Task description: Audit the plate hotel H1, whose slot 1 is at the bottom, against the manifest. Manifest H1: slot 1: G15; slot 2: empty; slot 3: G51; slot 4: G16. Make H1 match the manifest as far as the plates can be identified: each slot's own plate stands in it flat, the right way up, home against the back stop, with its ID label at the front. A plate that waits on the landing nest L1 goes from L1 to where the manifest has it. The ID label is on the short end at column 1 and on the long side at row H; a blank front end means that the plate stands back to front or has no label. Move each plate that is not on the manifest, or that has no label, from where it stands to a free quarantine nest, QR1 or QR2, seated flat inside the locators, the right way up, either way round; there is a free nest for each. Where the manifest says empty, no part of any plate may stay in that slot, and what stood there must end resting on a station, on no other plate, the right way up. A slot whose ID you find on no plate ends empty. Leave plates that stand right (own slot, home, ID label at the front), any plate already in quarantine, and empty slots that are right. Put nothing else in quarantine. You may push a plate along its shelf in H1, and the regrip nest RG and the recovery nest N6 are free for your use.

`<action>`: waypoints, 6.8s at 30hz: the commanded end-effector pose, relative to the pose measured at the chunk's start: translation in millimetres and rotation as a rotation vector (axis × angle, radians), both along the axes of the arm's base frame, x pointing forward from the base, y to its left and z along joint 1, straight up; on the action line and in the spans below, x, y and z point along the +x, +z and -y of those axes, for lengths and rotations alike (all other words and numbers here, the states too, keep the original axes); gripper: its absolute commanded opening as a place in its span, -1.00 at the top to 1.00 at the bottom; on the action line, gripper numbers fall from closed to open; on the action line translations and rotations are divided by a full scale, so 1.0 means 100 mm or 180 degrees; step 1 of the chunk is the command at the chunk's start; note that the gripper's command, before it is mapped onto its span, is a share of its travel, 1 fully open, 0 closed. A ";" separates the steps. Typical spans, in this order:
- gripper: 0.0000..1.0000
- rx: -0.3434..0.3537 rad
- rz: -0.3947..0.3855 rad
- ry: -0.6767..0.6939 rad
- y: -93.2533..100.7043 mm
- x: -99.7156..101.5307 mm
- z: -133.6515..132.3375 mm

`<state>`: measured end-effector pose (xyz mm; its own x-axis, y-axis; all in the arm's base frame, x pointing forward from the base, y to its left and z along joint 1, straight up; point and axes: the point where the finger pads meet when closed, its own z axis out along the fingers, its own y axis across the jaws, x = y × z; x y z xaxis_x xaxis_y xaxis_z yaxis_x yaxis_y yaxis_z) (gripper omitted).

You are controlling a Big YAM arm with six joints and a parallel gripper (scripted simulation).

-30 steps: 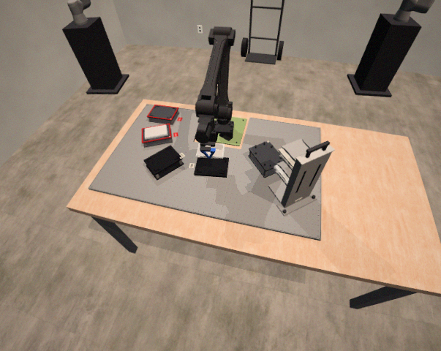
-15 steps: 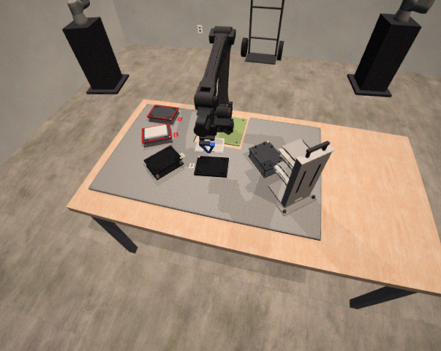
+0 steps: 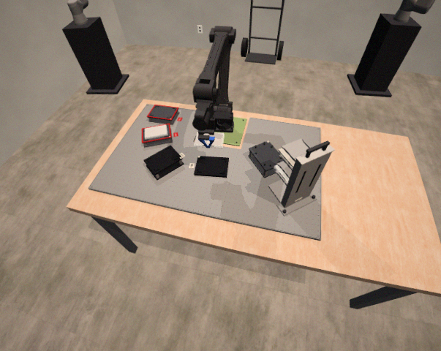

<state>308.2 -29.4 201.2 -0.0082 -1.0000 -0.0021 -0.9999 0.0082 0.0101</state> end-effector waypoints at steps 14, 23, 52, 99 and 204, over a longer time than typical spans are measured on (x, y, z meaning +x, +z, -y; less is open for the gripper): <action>-0.72 -0.0017 0.0276 0.0001 0.73 0.14 0.04; -0.72 0.0001 0.0254 -0.0157 0.79 0.19 -0.12; -0.72 0.0108 0.0243 -0.1546 0.79 0.27 -1.07; -0.72 0.0205 0.0128 -0.3217 0.79 -0.13 -2.42; -0.72 0.0078 0.0057 -0.3250 -0.55 -0.38 -2.77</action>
